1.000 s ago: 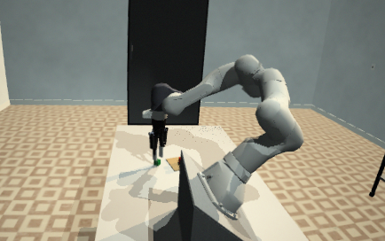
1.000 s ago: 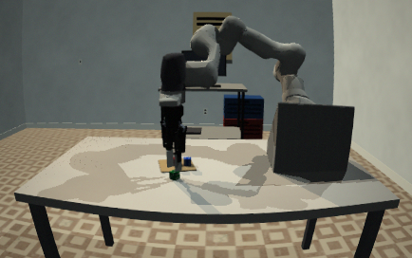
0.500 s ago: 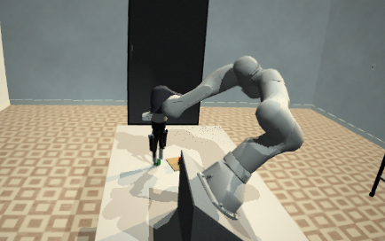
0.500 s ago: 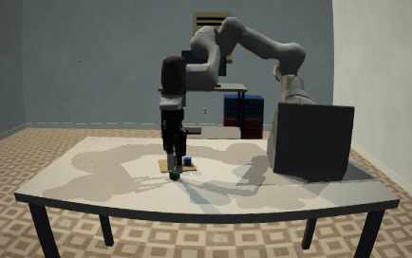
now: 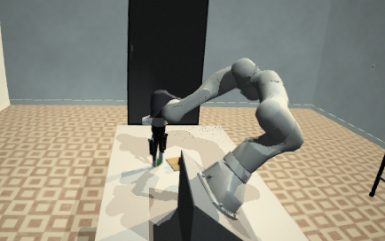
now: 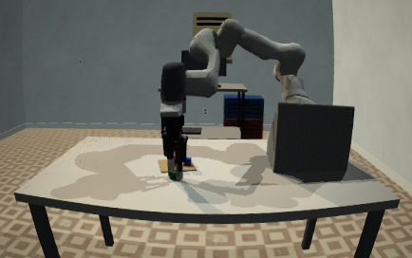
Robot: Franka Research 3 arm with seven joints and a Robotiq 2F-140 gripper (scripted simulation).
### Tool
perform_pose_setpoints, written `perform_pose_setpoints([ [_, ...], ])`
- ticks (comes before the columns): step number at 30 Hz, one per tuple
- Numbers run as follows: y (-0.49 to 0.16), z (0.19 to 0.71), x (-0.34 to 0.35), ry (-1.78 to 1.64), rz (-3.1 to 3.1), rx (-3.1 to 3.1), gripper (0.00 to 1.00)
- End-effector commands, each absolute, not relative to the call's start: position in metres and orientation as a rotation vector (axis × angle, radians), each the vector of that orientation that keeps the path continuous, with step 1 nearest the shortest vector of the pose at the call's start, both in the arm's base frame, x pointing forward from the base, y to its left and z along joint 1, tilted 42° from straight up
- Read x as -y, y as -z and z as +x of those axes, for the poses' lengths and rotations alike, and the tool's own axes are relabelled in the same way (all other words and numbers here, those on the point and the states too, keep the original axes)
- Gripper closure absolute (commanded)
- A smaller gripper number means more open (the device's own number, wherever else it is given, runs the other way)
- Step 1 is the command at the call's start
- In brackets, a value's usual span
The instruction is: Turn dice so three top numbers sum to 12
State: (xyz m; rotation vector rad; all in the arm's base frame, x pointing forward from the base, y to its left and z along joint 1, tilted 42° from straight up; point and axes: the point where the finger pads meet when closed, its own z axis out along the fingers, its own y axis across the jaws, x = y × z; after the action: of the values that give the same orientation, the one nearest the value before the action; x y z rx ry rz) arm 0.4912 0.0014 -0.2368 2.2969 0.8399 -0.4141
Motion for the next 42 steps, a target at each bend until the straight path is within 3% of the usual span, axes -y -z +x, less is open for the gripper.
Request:
perform_pose_setpoints([
  [1,0.2395,0.4929,-0.0008,0.404,2.303,-0.837,0.72],
  [36,0.2395,0.4929,-0.0007,0.404,2.303,-0.837,0.72],
  [37,0.2395,0.4929,-0.0007,0.404,2.303,-0.837,0.84],
  [42,0.2395,0.4929,-0.0007,0.404,2.303,-0.837,0.84],
])
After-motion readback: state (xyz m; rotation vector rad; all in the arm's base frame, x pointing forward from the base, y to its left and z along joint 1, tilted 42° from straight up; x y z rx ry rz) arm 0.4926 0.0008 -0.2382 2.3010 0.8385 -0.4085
